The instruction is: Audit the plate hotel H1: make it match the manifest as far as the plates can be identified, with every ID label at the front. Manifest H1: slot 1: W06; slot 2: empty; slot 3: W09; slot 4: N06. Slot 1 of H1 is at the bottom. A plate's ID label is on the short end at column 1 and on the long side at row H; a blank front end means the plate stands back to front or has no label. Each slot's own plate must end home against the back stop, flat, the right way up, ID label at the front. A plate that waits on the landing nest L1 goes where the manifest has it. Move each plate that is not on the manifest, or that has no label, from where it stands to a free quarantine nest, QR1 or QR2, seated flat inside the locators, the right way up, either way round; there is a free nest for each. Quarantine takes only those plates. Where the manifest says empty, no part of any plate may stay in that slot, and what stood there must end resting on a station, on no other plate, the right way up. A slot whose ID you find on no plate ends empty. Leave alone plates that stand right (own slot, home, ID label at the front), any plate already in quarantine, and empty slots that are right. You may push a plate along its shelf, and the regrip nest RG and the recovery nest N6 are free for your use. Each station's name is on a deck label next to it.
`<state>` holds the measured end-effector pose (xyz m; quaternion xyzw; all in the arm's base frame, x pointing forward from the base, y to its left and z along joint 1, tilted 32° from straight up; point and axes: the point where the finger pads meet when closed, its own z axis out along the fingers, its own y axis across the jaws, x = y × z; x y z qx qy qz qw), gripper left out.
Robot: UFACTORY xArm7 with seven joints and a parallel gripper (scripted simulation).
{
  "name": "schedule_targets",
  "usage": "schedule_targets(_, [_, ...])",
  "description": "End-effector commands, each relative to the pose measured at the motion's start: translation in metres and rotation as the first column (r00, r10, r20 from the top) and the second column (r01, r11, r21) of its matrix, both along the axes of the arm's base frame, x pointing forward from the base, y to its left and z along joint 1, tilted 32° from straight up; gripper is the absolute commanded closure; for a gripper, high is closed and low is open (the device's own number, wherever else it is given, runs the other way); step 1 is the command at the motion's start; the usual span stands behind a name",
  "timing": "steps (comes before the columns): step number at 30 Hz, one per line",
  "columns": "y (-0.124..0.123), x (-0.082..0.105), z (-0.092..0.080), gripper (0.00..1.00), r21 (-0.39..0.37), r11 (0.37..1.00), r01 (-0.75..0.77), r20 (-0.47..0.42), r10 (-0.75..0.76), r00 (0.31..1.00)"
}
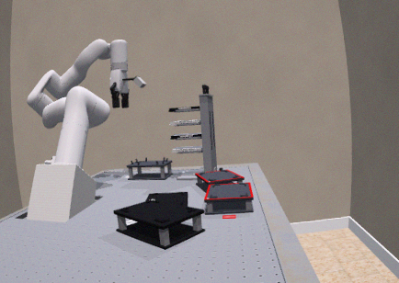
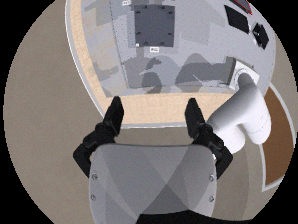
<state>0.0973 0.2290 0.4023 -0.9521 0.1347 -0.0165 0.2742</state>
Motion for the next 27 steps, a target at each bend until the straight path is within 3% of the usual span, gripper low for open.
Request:
schedule_targets(1, [0.003, 0.001, -0.005, 0.00, 0.002, 1.000, 0.000, 0.002, 0.000, 1.000])
schedule_targets(27, [0.022, 0.004, -0.036, 0.00, 0.002, 1.000, 0.000, 0.001, 0.000, 1.000])
